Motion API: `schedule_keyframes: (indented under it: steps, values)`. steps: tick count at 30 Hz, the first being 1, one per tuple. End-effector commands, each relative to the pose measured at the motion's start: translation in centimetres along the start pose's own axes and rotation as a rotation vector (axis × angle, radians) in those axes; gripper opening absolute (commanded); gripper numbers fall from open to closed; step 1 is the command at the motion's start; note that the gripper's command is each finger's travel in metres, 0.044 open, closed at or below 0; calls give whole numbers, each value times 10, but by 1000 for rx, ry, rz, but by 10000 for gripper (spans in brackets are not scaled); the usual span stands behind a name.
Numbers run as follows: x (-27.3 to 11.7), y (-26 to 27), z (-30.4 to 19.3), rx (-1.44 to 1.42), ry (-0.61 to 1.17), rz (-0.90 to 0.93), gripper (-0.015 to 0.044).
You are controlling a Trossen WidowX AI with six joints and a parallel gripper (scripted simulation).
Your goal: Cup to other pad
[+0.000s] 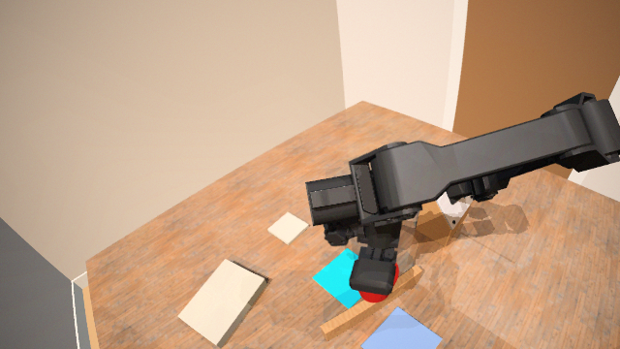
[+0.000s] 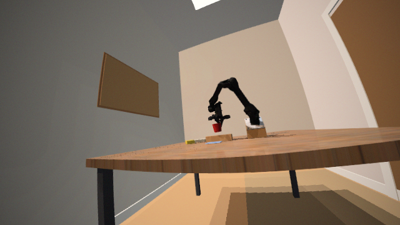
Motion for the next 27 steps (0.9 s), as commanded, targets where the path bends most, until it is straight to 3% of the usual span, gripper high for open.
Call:
schedule_keyframes:
  steps: [1, 27]
  values:
    - [-1, -12, 9, -4, -5, -4, 0]
    - [-4, -71, 50, -4, -8, -6, 0]
Point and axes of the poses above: the point midway between the two fingers, 35 mm back from their tips, its own x axis out along the fingers, its own y axis across the jaws, z = x × y, the point moved 1 cm from there along -x, back along the fingers, and after that the axes turned 10 degrees about -x, right-handed, at the moved point
